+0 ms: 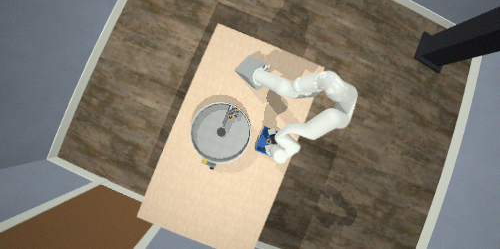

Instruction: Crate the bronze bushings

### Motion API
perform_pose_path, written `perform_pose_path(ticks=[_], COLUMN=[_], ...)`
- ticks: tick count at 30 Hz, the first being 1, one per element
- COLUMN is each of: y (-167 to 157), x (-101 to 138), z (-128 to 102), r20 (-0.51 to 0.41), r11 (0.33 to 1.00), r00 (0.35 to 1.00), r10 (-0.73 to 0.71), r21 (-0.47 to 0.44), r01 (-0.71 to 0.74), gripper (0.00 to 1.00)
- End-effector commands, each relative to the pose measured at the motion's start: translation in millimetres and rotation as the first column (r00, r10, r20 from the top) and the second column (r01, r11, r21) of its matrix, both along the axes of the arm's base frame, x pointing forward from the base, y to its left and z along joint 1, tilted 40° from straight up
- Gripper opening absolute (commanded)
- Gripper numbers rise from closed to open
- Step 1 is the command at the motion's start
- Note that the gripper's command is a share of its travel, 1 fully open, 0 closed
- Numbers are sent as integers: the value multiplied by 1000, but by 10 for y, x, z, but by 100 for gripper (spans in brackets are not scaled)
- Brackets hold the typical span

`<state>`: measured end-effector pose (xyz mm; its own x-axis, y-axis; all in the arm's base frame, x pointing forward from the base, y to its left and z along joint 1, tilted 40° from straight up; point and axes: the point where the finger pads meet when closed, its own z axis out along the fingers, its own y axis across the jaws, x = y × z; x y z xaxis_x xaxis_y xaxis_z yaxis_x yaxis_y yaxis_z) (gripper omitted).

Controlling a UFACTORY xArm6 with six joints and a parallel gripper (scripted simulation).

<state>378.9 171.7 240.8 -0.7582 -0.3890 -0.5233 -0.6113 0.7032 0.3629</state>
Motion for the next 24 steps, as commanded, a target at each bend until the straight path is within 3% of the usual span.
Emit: perform_pose_path(ticks=[1, 24], y=[-116, -187], x=[-46, -73], z=[163, 255], r20=[0, 0], r11=[1000, 1000], r00=[1000, 1000], r10=[1, 1], r21=[2, 2], r01=[-1, -1], gripper=[41, 41])
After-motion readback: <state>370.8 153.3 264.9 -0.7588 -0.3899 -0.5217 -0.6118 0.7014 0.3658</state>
